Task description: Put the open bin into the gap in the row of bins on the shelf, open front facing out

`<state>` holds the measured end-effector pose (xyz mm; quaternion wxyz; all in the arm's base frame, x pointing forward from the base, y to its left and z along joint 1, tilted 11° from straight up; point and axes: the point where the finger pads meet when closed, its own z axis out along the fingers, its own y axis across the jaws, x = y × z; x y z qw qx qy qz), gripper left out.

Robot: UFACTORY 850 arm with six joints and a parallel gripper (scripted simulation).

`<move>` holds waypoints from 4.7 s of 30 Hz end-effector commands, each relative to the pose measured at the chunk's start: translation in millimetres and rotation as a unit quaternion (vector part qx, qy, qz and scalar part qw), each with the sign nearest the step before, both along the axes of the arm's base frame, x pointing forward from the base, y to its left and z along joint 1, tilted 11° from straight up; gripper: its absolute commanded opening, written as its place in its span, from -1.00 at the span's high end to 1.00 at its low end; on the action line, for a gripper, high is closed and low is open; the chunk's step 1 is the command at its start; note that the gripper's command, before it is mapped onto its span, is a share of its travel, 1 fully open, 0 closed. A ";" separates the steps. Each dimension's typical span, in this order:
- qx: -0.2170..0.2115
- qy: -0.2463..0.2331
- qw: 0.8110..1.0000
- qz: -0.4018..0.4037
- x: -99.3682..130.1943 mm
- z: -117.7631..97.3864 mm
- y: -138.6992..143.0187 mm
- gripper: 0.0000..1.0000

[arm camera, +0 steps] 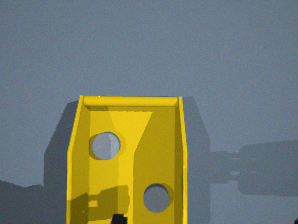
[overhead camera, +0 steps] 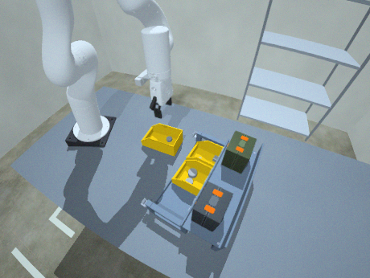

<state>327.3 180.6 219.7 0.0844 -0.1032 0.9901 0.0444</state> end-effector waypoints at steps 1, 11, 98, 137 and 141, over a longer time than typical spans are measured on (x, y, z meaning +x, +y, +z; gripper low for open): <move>0.000 -0.001 1.000 0.000 0.5 0.7 0.3 -1.00; 0.000 -0.001 1.000 0.000 0.3 2.0 0.2 -1.00; 0.000 -0.001 1.000 0.000 11.8 -70.4 7.8 0.41; 0.000 -0.001 1.000 0.000 10.7 -63.1 7.1 0.41; 0.000 -0.001 1.000 0.000 10.7 -63.1 7.1 0.41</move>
